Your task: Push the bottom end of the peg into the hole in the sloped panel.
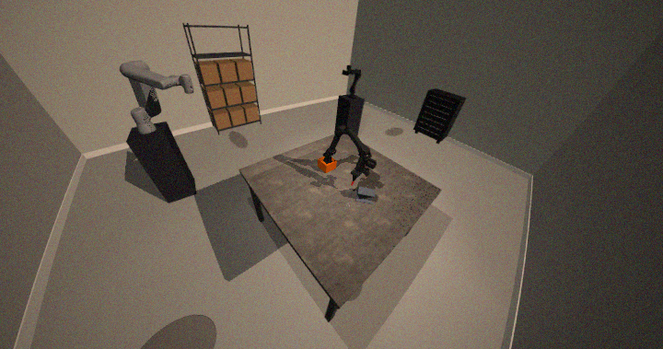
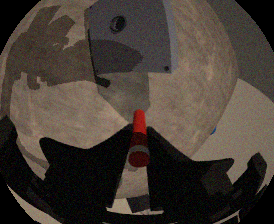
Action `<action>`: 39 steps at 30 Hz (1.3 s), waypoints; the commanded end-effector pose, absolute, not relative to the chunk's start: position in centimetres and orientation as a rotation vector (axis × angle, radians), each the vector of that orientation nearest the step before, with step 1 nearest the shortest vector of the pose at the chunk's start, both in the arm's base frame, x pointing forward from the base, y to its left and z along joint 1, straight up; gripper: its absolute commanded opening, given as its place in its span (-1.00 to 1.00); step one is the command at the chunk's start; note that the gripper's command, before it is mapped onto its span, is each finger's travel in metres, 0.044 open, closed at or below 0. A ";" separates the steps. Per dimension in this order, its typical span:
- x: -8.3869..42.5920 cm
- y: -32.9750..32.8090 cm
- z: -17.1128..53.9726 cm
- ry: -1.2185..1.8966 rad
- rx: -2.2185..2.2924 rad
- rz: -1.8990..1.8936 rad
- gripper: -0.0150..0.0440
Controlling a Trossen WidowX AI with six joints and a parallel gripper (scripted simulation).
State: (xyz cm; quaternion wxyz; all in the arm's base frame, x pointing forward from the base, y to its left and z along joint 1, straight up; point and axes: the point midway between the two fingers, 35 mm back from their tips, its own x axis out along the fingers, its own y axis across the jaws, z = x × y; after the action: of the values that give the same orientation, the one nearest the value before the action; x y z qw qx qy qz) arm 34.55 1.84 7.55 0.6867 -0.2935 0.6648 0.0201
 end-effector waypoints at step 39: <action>35.5 7.2 8.3 1.378 -1.036 0.138 -0.49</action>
State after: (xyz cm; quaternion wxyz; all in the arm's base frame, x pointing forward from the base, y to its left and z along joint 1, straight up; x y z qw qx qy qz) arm 35.35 6.83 8.24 0.6512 -0.4456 0.6116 0.0588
